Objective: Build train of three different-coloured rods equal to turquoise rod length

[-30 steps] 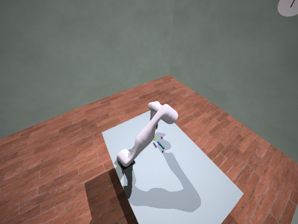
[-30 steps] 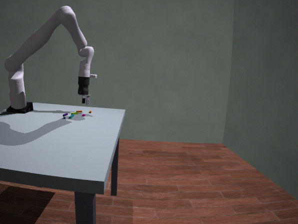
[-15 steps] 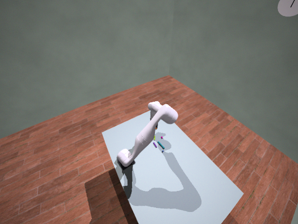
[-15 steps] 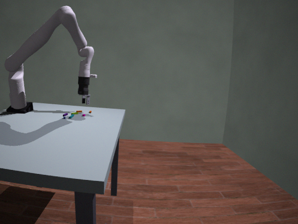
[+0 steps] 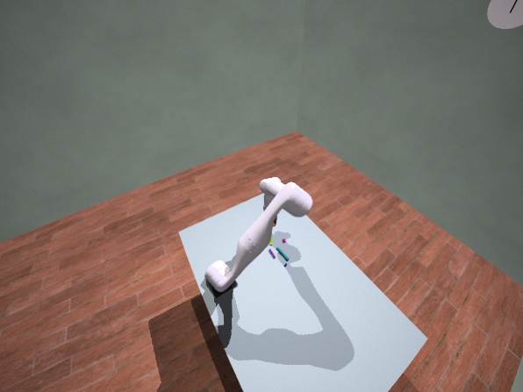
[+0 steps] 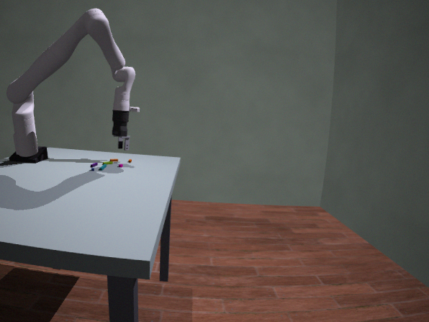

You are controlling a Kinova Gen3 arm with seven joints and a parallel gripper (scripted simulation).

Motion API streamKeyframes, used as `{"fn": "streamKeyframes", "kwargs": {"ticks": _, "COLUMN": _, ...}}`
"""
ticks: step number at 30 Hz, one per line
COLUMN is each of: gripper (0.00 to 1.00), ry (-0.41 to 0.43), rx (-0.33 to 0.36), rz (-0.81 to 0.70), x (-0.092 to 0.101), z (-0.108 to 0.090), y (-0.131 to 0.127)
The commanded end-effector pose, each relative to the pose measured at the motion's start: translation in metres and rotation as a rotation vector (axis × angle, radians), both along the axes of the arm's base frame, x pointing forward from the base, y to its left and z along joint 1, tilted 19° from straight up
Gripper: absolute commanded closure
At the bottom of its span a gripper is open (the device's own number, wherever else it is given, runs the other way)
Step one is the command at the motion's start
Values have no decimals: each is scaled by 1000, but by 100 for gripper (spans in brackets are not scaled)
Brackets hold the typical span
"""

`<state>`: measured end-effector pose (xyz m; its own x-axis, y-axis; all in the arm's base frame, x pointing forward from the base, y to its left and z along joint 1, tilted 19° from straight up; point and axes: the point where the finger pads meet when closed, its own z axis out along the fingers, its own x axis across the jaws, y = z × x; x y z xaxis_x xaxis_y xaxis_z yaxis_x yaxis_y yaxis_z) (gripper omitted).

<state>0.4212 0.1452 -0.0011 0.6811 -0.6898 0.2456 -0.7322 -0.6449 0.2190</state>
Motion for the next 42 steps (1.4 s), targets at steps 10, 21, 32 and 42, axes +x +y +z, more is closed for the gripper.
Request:
{"fn": "streamKeyframes", "kwargs": {"ticks": 10, "gripper": 0, "ry": -2, "rx": 1, "rz": 1, "x": 0, "z": 1, "y": 1}}
{"fn": "streamKeyframes", "kwargs": {"ticks": 21, "gripper": 0, "ry": -5, "rx": 2, "rz": -7, "x": 1, "z": 4, "y": -6}}
{"fn": "streamKeyframes", "kwargs": {"ticks": 32, "gripper": 0, "ry": -48, "rx": 6, "rz": -116, "x": -6, "z": 39, "y": -95}}
{"fn": "streamKeyframes", "kwargs": {"ticks": 42, "gripper": 0, "ry": -96, "rx": 5, "rz": -261, "x": -46, "z": 75, "y": -193}}
